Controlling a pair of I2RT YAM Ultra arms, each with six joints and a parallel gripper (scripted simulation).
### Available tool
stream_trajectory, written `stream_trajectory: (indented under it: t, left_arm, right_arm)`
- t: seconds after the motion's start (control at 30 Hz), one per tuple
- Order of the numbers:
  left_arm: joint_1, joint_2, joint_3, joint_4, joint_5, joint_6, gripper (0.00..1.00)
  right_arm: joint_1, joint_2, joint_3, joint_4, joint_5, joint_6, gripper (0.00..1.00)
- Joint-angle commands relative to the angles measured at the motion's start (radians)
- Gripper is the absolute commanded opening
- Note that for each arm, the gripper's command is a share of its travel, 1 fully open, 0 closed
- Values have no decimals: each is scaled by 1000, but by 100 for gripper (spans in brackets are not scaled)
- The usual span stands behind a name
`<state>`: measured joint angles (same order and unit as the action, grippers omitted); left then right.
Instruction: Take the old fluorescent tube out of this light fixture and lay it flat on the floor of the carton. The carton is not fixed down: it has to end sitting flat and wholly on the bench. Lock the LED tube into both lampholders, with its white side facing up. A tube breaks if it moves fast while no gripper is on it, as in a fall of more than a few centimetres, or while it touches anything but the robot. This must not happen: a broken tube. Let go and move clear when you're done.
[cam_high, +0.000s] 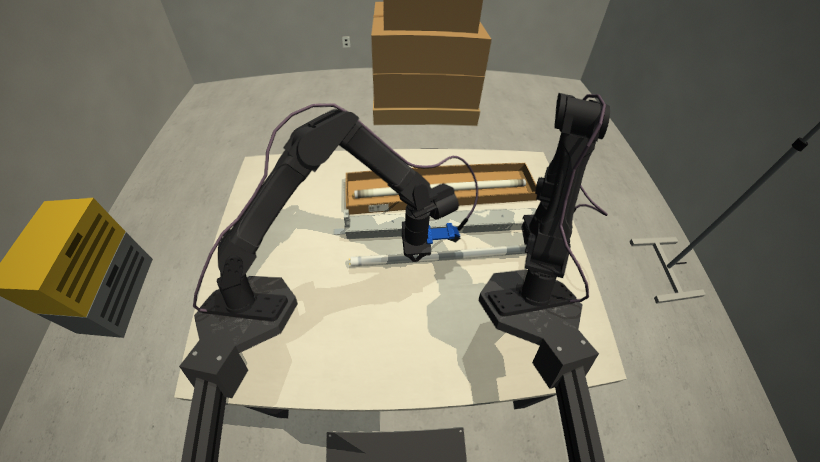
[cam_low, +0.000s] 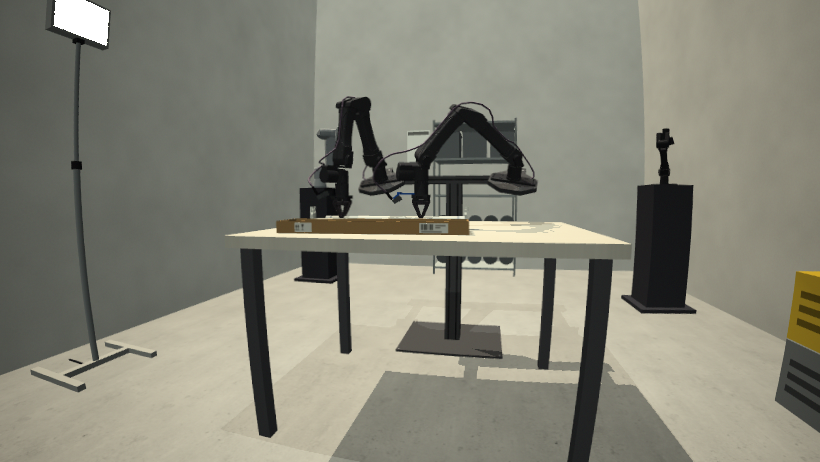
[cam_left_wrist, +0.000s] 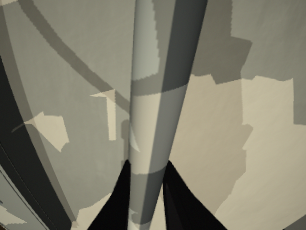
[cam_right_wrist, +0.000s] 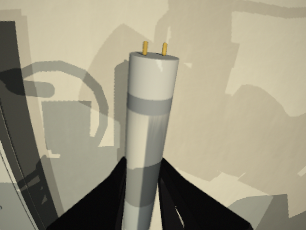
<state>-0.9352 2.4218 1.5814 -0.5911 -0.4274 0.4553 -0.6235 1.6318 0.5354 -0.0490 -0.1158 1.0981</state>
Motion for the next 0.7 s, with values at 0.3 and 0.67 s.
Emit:
stream_trajectory:
  t: [0.3, 0.67]
  left_arm:
    - [-89, 3, -130, 252, -245, -10, 11]
    - [-131, 54, -193, 407, -394, -1, 11]
  right_arm:
    - [-88, 34, -196, 483, -157, -43, 11]
    - [-147, 167, -301, 855, -269, -41, 11]
